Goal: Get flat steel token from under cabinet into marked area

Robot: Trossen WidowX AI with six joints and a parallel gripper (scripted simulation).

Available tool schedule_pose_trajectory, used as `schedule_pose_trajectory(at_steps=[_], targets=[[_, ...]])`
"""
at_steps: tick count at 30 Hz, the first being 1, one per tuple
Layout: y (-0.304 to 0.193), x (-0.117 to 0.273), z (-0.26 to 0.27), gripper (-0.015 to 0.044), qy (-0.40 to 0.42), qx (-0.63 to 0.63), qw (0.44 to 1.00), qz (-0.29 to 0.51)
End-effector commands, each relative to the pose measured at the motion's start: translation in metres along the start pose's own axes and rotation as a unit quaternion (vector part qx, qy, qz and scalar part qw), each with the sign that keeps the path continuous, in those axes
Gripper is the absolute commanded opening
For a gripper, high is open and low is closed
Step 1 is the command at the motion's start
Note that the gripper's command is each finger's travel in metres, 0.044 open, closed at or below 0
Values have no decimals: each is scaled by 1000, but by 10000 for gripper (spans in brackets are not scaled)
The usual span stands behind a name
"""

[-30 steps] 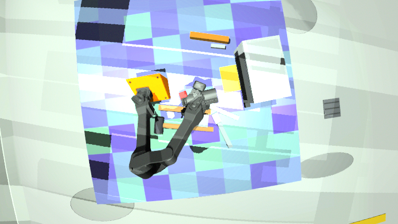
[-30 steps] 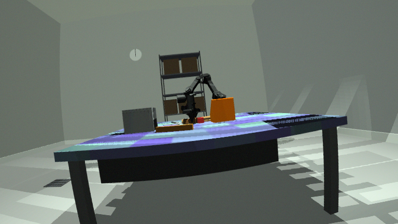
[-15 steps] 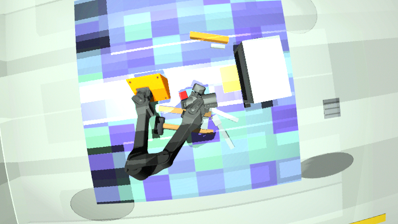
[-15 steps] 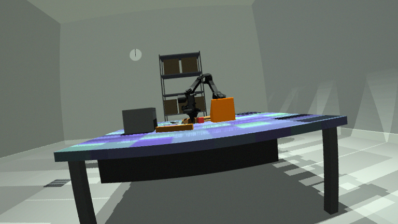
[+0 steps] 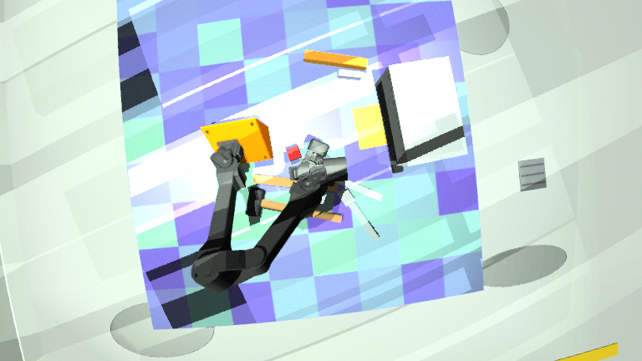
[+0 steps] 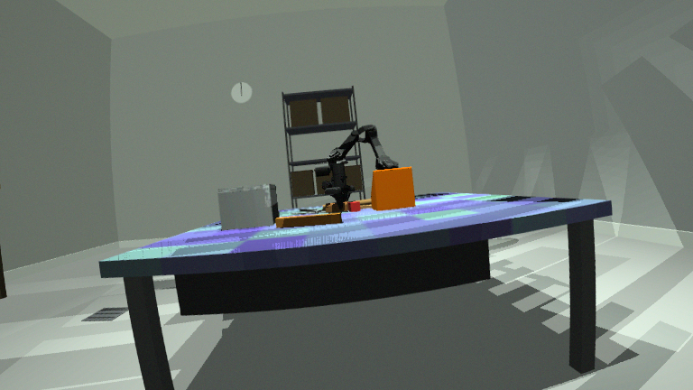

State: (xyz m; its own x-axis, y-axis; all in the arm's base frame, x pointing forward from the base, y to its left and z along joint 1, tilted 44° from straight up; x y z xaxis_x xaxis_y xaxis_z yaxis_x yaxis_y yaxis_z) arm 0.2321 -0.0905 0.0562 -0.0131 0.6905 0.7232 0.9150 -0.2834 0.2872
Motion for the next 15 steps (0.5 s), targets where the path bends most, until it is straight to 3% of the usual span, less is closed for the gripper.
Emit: schedule_pose_trajectory(at_steps=[1,15], targets=[[1,1,-6,0,-5,-5,1000,-3],[3,1,-17,0,-5,-5,1000,-3]])
Point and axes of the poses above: the point midway between the two fingers, 35 mm back from their tips, its own x axis back along the fingers, its own z axis across the jaws, y = z × x, the point moved 3 cm from there along x, back along the fingers, and after that the axes turned 9 degrees about x, right-handed, at the moved point
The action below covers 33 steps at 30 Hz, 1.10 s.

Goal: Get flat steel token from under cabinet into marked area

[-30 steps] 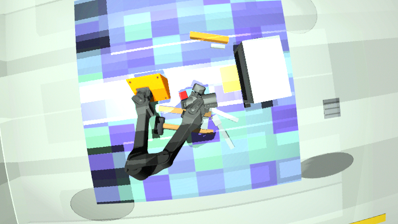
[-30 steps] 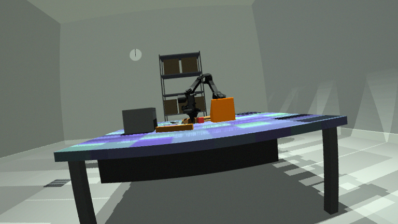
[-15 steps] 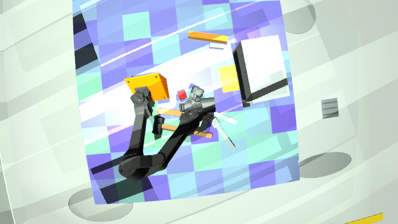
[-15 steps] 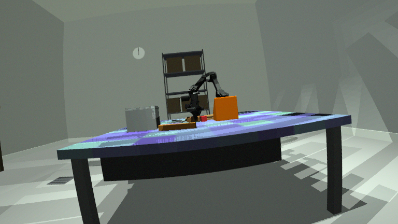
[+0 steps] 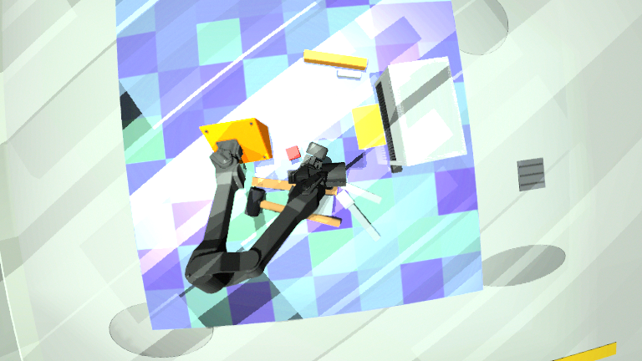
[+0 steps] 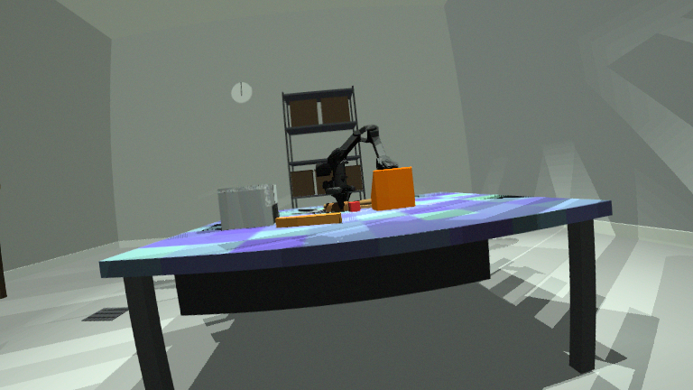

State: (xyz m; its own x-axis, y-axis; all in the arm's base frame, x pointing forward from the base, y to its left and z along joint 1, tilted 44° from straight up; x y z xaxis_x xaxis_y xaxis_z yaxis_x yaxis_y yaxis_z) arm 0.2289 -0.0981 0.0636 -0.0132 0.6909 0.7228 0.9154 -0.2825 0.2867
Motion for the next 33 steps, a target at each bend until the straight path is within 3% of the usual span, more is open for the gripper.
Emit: schedule_pose_trajectory(at_steps=[1,33], targets=[[1,1,-6,0,-5,-6,1000,-3],[6,1,-30,0,-6,2,1000,-3]])
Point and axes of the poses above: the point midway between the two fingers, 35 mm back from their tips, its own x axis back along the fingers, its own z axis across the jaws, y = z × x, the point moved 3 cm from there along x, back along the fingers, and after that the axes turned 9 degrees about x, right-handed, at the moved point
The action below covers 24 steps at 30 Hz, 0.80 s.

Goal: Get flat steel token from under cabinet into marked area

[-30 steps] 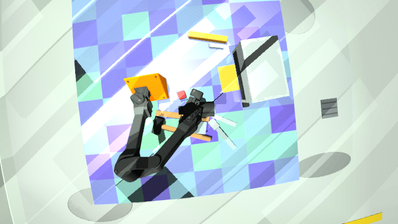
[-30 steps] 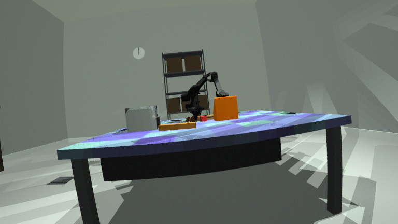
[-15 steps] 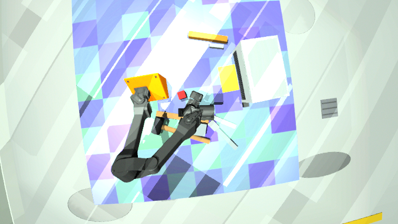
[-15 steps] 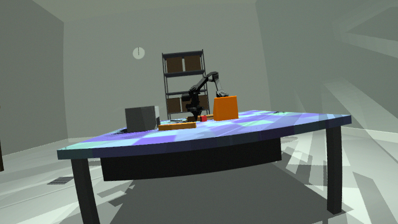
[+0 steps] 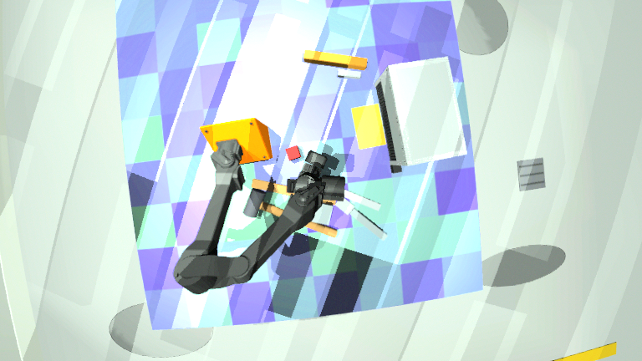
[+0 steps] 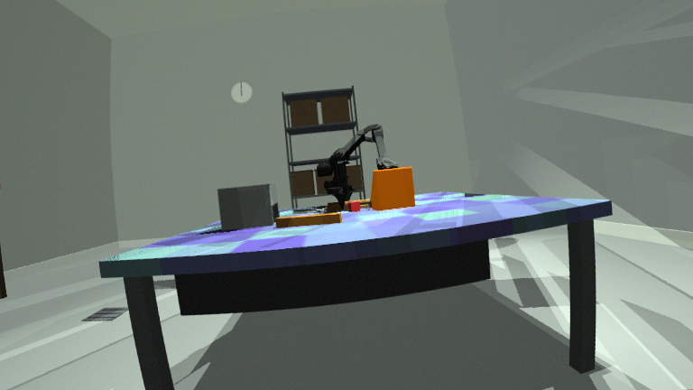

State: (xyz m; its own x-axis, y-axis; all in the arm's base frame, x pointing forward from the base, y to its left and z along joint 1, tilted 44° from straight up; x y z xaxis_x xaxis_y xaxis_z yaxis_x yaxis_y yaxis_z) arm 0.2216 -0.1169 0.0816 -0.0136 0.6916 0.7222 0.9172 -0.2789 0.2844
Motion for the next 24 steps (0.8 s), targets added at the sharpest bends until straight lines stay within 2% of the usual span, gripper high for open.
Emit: schedule_pose_trajectory(at_steps=[1,24], targets=[[2,1,-4,0,-5,3,1000,-3],[2,1,-3,0,-5,94,996,-2]])
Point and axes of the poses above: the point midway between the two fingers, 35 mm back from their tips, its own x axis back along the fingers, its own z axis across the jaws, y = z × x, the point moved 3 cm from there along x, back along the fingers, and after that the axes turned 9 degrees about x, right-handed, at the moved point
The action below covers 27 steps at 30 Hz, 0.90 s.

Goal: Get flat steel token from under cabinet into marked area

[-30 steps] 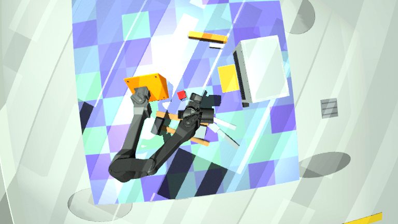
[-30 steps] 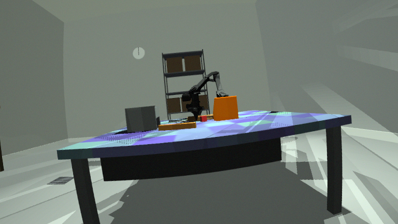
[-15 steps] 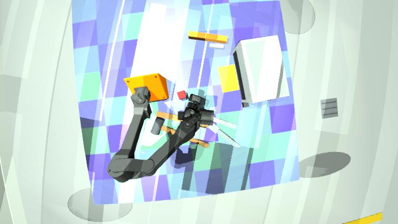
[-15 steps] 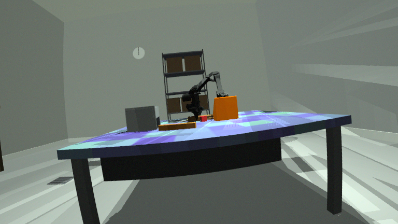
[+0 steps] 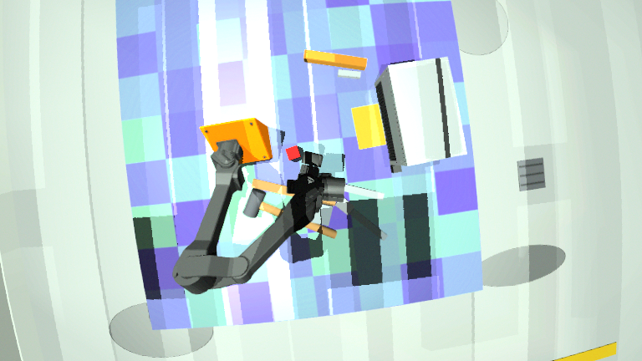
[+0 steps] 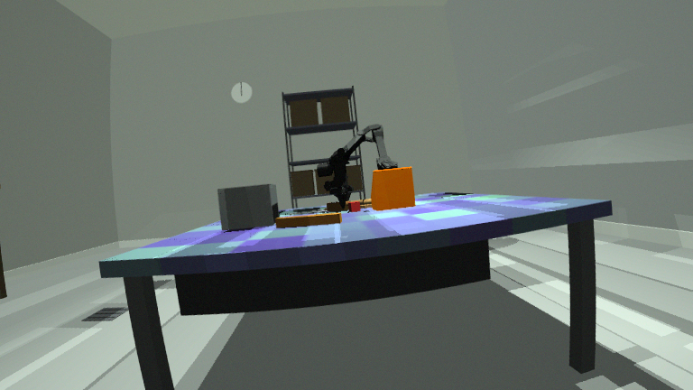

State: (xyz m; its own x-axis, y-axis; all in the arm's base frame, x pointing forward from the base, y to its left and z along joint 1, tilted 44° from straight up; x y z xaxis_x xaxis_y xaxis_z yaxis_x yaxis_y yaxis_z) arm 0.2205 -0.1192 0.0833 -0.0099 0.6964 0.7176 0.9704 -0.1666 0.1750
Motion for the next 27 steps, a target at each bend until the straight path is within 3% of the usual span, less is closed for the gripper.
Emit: schedule_pose_trajectory(at_steps=[1,27], targets=[[2,1,-1,0,-2,15,1000,-3],[2,1,-1,0,-2,117,993,-3]])
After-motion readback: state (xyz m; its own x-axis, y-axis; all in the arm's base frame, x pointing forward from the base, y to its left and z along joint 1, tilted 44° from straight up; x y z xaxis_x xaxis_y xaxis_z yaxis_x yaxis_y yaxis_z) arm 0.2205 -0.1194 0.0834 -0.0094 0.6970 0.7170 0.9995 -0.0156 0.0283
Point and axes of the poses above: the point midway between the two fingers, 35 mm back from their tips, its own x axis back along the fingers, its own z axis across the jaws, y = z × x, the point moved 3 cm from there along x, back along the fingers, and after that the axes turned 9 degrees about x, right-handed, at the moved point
